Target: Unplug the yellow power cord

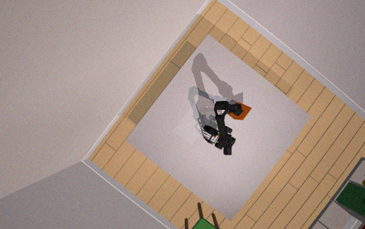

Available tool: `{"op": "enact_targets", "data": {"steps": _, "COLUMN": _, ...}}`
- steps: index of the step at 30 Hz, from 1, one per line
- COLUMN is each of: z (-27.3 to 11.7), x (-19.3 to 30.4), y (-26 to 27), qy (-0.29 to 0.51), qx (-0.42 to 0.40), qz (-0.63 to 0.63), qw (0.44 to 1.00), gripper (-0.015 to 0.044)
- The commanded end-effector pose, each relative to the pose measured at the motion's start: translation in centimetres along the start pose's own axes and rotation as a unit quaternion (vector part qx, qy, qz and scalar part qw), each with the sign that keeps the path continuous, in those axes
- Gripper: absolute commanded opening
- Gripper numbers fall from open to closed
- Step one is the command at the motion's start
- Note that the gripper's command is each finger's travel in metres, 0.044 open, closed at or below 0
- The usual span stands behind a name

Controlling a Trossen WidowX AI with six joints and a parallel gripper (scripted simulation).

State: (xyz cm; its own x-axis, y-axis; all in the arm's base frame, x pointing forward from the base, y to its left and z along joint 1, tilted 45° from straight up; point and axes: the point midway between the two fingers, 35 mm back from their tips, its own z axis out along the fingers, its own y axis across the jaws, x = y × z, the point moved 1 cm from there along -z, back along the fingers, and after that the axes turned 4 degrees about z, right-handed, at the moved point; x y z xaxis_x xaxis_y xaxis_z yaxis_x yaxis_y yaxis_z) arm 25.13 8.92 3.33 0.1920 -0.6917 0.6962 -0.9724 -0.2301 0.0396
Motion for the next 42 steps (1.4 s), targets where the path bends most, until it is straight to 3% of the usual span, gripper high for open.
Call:
{"op": "enact_targets", "data": {"steps": 1, "z": -0.1, "x": -0.9, "y": 0.0, "qy": -0.002, "qx": 0.001, "qz": 0.0, "qw": 1.0, "gripper": 0.0}}
{"op": "enact_targets", "data": {"steps": 26, "z": -0.4, "x": -4.9, "y": 0.3, "qy": -0.004, "qx": 0.002, "qz": -0.001, "qw": 1.0, "gripper": 0.0}}
{"op": "enact_targets", "data": {"steps": 32, "z": -0.4, "x": -4.2, "y": 0.4, "qy": -0.004, "qx": 0.003, "qz": -0.002, "qw": 1.0, "gripper": 0.0157}}
{"op": "enact_targets", "data": {"steps": 42, "z": -0.5, "x": -4.3, "y": 0.4, "qy": -0.003, "qx": 0.003, "qz": -0.001, "qw": 1.0, "gripper": 0.016}}
